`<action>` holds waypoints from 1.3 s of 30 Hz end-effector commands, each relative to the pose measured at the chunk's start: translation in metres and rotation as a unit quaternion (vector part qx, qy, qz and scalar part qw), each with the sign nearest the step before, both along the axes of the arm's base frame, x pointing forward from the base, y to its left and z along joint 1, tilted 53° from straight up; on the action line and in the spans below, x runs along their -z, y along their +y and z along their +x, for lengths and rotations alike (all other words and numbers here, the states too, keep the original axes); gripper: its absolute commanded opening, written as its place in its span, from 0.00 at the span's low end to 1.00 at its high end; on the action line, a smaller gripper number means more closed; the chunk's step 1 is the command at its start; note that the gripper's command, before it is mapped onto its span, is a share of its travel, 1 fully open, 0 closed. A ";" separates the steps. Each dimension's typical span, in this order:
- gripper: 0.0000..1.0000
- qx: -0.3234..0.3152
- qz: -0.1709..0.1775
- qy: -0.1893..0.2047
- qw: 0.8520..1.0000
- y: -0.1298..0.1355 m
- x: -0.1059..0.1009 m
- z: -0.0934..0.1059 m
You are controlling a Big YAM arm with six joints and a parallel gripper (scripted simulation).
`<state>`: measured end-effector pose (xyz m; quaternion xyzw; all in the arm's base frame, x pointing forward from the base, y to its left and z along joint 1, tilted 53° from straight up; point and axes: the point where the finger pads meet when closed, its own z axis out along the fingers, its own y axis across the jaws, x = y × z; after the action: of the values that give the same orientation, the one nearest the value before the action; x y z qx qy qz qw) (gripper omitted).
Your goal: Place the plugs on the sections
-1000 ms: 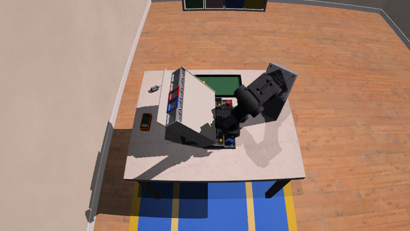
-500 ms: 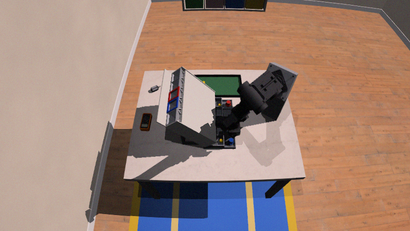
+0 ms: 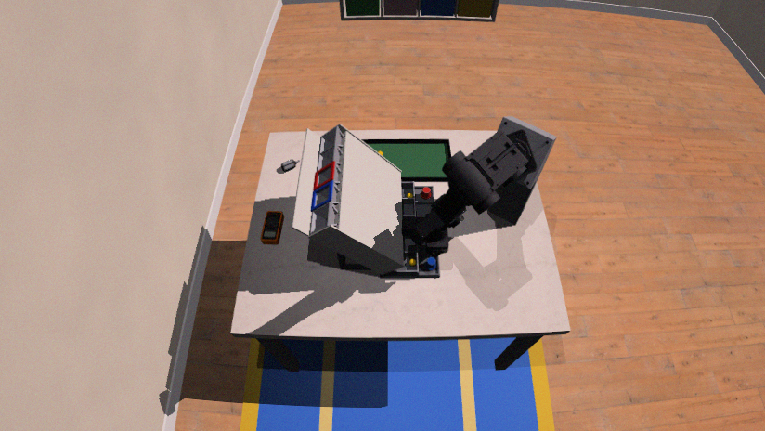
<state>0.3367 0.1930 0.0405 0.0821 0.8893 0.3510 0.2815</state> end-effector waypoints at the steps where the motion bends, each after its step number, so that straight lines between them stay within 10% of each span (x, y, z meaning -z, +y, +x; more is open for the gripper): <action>1: 0.59 0.005 -0.004 0.006 1.000 -0.008 0.005 -0.004; 16: 0.59 0.003 -0.005 0.004 1.000 -0.023 0.004 -0.012; 39: 0.59 0.004 -0.003 -0.006 1.000 -0.133 0.002 -0.042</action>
<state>0.3020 0.0806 0.0403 0.0990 0.8812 0.3655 0.2831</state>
